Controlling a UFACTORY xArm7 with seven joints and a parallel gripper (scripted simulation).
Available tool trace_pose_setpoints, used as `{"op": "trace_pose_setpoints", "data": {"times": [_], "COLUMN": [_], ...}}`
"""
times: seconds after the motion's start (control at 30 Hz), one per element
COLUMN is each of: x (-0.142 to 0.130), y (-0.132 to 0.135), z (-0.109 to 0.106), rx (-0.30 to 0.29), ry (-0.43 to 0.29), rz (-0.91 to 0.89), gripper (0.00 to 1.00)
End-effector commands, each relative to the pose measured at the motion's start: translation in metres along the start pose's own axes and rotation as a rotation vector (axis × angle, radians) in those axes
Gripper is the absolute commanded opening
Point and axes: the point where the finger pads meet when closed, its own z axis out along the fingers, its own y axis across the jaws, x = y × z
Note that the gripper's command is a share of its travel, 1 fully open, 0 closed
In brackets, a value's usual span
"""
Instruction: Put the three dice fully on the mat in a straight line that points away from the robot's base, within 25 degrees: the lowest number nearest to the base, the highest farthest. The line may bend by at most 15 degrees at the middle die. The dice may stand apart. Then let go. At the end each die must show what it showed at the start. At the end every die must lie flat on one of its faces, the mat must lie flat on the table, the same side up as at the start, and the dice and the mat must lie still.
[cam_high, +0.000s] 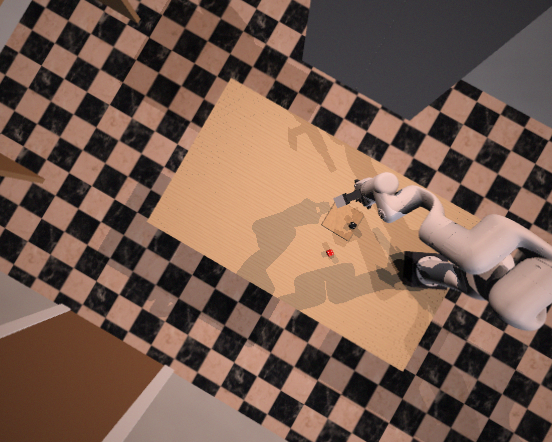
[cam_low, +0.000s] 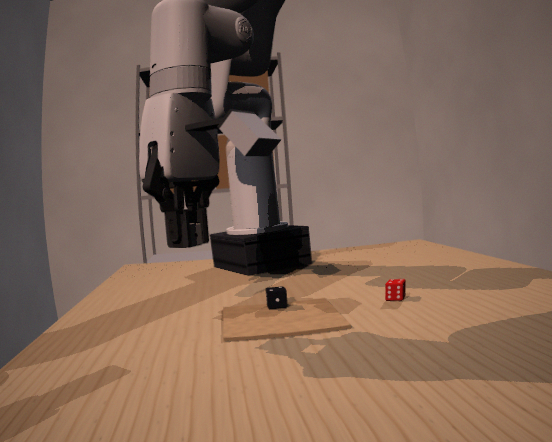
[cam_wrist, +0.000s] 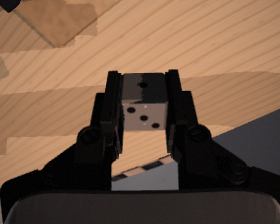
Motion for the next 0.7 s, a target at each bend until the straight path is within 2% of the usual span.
{"op": "trace_pose_setpoints", "data": {"times": [0.0, 0.17, 0.23, 0.67], "x": [0.016, 0.022, 0.031, 0.054], "y": [-0.012, -0.018, -0.026, -0.052], "z": [-0.003, -0.003, -0.004, -0.005], "rx": [-0.003, -0.003, -0.002, -0.004], "ry": [-0.002, -0.002, -0.002, -0.002], "rz": [0.174, 0.255, 0.363, 0.715], "gripper": [0.21, 0.21, 0.21, 0.21]}}
